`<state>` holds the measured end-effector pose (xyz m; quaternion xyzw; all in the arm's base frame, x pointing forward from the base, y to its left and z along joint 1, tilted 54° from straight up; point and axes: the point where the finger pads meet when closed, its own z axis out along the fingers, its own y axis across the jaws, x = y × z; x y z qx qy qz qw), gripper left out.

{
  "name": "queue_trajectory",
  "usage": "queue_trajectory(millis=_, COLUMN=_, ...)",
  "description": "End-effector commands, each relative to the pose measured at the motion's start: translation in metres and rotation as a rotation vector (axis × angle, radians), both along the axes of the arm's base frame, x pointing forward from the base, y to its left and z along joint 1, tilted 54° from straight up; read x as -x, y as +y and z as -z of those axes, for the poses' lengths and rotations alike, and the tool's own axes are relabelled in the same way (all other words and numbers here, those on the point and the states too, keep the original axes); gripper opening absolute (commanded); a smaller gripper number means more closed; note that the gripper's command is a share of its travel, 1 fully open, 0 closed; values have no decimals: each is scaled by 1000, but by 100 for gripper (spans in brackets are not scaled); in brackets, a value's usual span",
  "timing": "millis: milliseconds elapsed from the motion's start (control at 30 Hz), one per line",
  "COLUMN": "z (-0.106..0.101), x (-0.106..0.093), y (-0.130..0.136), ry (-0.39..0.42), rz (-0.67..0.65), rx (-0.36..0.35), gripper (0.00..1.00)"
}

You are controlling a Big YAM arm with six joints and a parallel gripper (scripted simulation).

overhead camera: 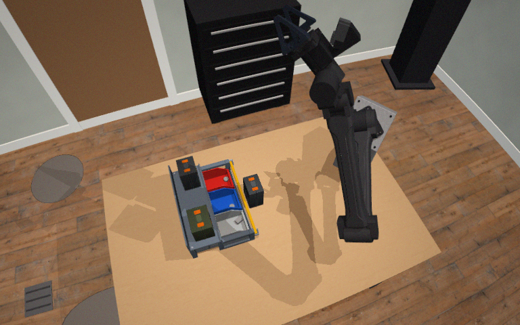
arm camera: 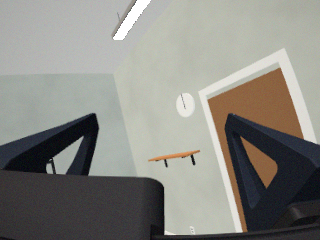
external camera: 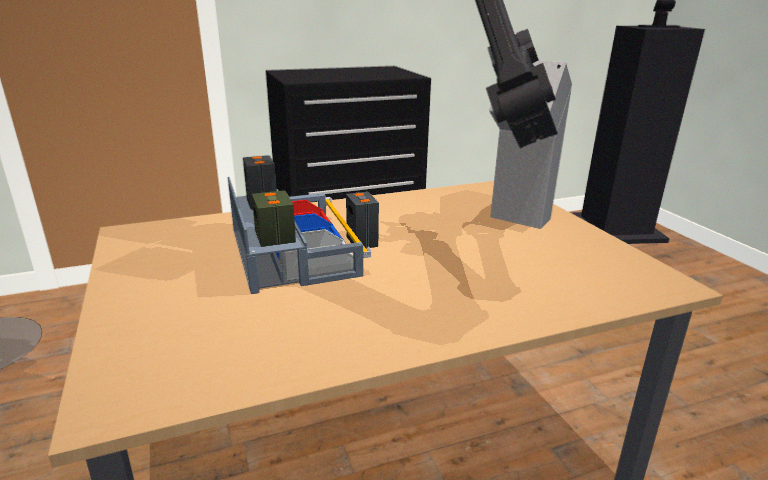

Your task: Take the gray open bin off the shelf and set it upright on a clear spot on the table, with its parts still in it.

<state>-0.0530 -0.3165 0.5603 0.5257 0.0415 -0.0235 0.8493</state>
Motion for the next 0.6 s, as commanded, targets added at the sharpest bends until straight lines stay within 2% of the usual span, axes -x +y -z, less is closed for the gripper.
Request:
queue_trajectory(millis=0, z=-1, x=-5, y=-13, ry=-1, rz=-26, rx=-27, gripper=100)
queue_trajectory(millis=300, z=3, x=-18, y=-23, ry=-4, rz=-76, rx=-51, gripper=100)
queue_trajectory(millis=567, z=17, x=-42, y=-41, ry=-8, rz=-161, rx=-105, gripper=100)
